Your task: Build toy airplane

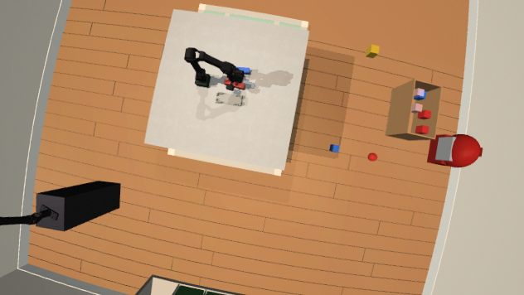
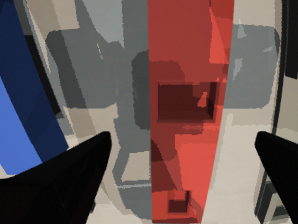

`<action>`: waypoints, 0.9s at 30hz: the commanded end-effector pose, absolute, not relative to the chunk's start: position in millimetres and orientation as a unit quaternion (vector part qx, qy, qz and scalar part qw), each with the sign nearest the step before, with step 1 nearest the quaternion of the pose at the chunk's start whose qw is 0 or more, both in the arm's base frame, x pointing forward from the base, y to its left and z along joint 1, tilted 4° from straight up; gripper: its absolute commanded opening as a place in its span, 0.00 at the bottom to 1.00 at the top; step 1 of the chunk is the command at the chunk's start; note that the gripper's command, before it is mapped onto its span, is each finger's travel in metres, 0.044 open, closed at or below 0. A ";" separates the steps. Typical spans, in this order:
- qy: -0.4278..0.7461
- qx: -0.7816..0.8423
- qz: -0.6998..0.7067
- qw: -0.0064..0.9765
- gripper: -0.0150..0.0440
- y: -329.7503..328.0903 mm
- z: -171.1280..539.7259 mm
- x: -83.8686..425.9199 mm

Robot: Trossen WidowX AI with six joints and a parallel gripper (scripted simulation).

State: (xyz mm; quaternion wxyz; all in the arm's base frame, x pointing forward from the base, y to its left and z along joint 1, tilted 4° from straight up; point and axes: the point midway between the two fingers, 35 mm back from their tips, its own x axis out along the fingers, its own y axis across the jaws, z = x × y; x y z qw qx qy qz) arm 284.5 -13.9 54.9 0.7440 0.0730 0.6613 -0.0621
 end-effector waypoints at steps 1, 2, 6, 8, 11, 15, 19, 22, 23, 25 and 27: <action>0.667 0.074 -0.066 0.738 1.00 -14.3 44.0 282.2; 0.667 0.074 -0.066 0.738 1.00 -14.3 42.4 282.3; 0.667 0.074 -0.066 0.738 1.00 -14.3 36.0 283.0; 0.667 0.074 -0.066 0.738 1.00 -14.3 32.8 283.2; 0.667 0.074 -0.066 0.738 1.00 -14.3 28.1 283.5; 0.668 0.074 -0.066 0.738 1.00 -14.2 21.8 283.8; 0.668 0.074 -0.066 0.738 1.00 -14.2 15.5 283.8; 0.668 0.074 -0.066 0.738 1.00 -14.2 13.3 283.8; 0.668 0.074 -0.066 0.738 0.96 -14.2 13.3 283.8; 0.668 0.074 -0.066 0.738 0.87 -14.2 13.3 283.8; 0.668 0.074 -0.066 0.738 0.78 -14.2 13.3 283.8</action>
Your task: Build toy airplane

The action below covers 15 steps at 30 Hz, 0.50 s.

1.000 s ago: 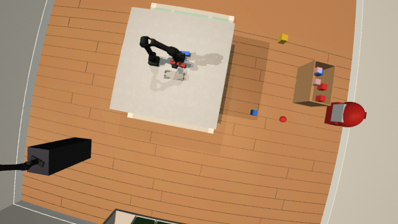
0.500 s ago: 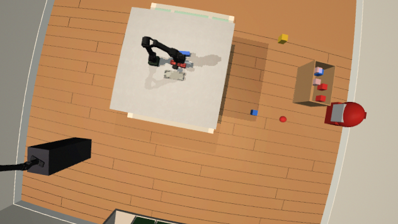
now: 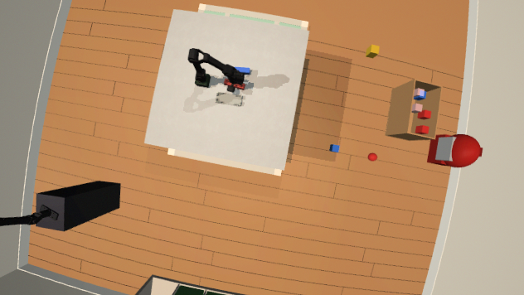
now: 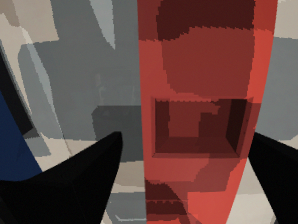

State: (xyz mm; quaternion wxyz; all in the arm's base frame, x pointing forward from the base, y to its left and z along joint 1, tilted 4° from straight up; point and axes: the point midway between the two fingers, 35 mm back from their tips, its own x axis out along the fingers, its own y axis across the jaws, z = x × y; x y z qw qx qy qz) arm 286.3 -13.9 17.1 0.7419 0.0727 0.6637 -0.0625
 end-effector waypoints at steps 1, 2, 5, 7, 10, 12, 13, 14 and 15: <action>0.668 0.074 -0.066 0.738 0.73 -14.2 13.3 283.8; 0.668 0.074 -0.066 0.738 0.69 -14.2 13.3 283.8; 0.668 0.074 -0.066 0.738 0.59 -14.2 13.3 283.8; 0.668 0.074 -0.066 0.738 0.57 -14.2 13.3 283.8; 0.668 0.074 -0.066 0.738 0.53 -14.2 13.3 283.8; 0.668 0.074 -0.066 0.738 0.48 -14.2 13.3 283.8; 0.668 0.074 -0.066 0.738 0.43 -14.2 13.8 283.9; 0.668 0.074 -0.066 0.738 0.39 -14.2 15.3 284.2; 0.668 0.074 -0.066 0.738 0.34 -14.2 17.7 284.6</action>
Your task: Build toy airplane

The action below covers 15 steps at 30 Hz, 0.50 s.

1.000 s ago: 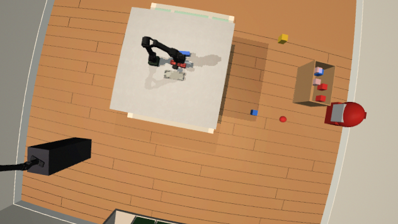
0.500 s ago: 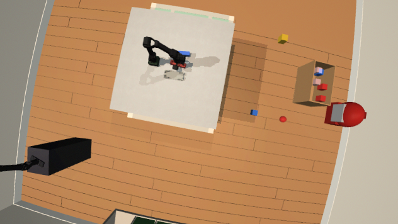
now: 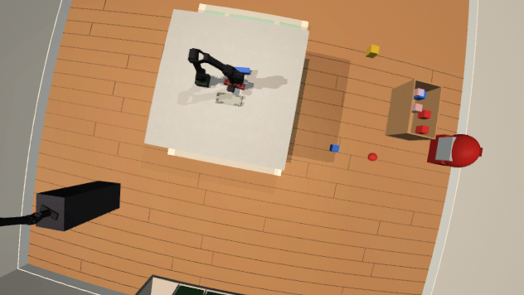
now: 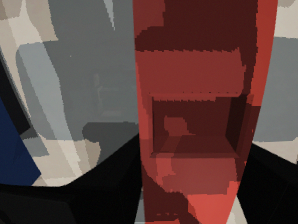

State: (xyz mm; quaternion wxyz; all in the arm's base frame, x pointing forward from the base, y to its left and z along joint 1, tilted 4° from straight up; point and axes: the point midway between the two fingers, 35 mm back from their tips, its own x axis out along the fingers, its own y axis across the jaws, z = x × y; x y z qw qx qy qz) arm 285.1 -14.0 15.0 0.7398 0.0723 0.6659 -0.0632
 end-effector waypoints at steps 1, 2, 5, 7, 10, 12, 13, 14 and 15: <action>0.667 0.074 -0.066 0.738 0.30 -14.3 20.6 285.0; 0.667 0.074 -0.066 0.738 0.25 -14.3 23.6 285.5; 0.667 0.074 -0.066 0.738 0.25 -14.5 32.5 286.5; 0.667 0.074 -0.066 0.738 0.25 -14.5 38.6 287.0; 0.667 0.074 -0.066 0.738 0.25 -14.6 47.7 287.4; 0.667 0.074 -0.066 0.738 0.25 -14.7 53.8 287.5; 0.667 0.074 -0.066 0.738 0.25 -14.7 56.9 287.5; 0.667 0.074 -0.066 0.738 0.25 -14.7 60.0 287.5; 0.667 0.074 -0.066 0.738 0.25 -14.7 63.1 287.4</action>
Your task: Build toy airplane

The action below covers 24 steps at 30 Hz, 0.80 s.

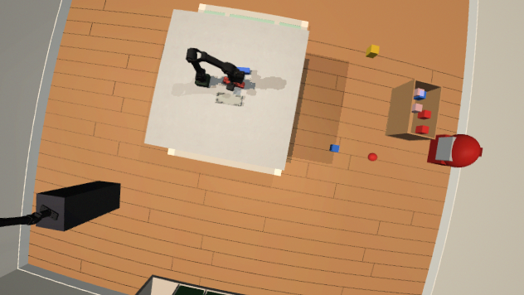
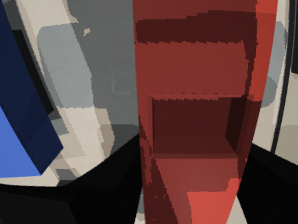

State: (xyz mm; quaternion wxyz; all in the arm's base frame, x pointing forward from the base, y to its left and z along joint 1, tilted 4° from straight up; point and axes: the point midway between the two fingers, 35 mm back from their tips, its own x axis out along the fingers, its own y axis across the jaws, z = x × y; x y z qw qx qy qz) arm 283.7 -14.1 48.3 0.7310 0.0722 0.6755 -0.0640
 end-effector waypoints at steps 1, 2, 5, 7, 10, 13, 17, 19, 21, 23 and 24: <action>0.667 0.074 -0.066 0.738 0.25 -14.7 66.2 287.3; 0.667 0.074 -0.066 0.738 0.25 -14.7 69.3 287.1; 0.667 0.074 -0.066 0.738 0.25 -14.8 78.4 286.4; 0.667 0.074 -0.066 0.738 0.25 -14.8 84.4 285.7; 0.667 0.074 -0.066 0.738 0.25 -14.8 93.5 284.4; 0.667 0.074 -0.066 0.738 0.25 -14.7 102.6 282.8; 0.667 0.074 -0.066 0.738 0.25 -14.7 114.7 280.1; 0.667 0.074 -0.066 0.738 0.25 -14.6 120.8 278.5; 0.667 0.074 -0.066 0.738 0.25 -14.6 126.9 276.8; 0.667 0.074 -0.066 0.738 0.25 -14.5 132.9 274.9; 0.667 0.074 -0.066 0.738 0.25 -14.5 136.0 273.9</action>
